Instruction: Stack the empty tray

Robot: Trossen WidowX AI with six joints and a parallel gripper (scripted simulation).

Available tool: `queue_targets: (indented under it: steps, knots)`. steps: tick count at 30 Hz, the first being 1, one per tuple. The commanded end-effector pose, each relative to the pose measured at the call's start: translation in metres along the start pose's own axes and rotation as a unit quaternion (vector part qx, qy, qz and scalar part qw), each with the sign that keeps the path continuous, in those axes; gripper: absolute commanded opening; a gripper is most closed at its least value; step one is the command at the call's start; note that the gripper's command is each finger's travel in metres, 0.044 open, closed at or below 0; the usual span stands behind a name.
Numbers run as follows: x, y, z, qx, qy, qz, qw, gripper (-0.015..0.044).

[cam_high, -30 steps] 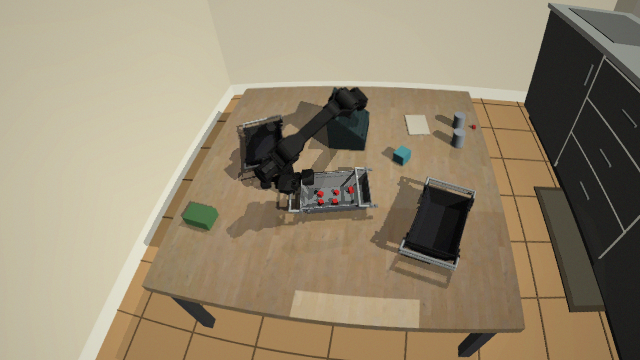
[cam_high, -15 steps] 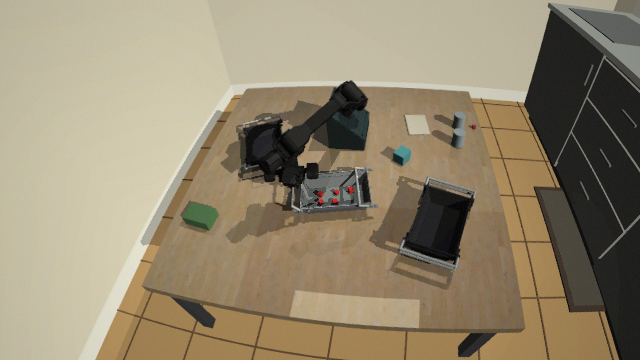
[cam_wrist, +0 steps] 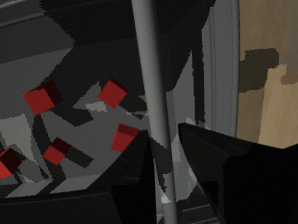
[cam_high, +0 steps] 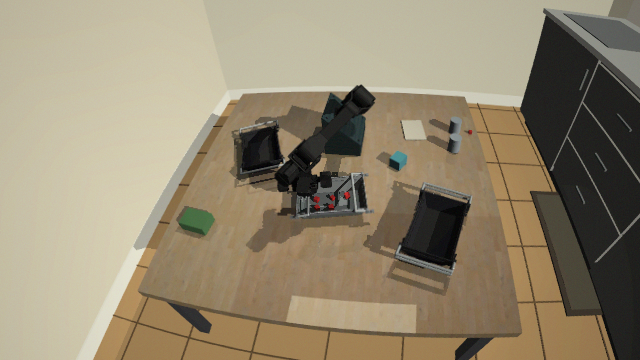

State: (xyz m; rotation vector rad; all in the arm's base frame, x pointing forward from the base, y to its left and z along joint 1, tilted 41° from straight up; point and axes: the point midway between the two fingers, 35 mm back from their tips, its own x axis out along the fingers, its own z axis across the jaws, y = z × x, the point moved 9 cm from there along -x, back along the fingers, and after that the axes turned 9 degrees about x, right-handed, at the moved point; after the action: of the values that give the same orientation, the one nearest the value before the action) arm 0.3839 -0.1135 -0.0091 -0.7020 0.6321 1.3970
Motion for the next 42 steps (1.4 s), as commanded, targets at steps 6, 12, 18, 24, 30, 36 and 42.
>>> queue_targets:
  steps: [6, 12, 18, 24, 30, 36, 42]
  knots:
    - [-0.039, 0.0, -0.004, 0.006, 0.003, -0.004, 1.0, 0.0087]
    - [-0.035, 0.0, -0.004, 0.011, 0.001, -0.004, 1.0, 0.0087]
    - [-0.035, 0.0, -0.004, 0.011, 0.001, -0.004, 1.0, 0.0087]
    - [-0.035, 0.0, -0.004, 0.011, 0.001, -0.004, 1.0, 0.0087]
    - [-0.035, 0.0, -0.004, 0.011, 0.001, -0.004, 1.0, 0.0061]
    - [-0.035, 0.0, -0.004, 0.011, 0.001, -0.004, 1.0, 0.0]
    - [-0.035, 0.0, -0.004, 0.008, 0.001, -0.004, 1.0, 0.0]
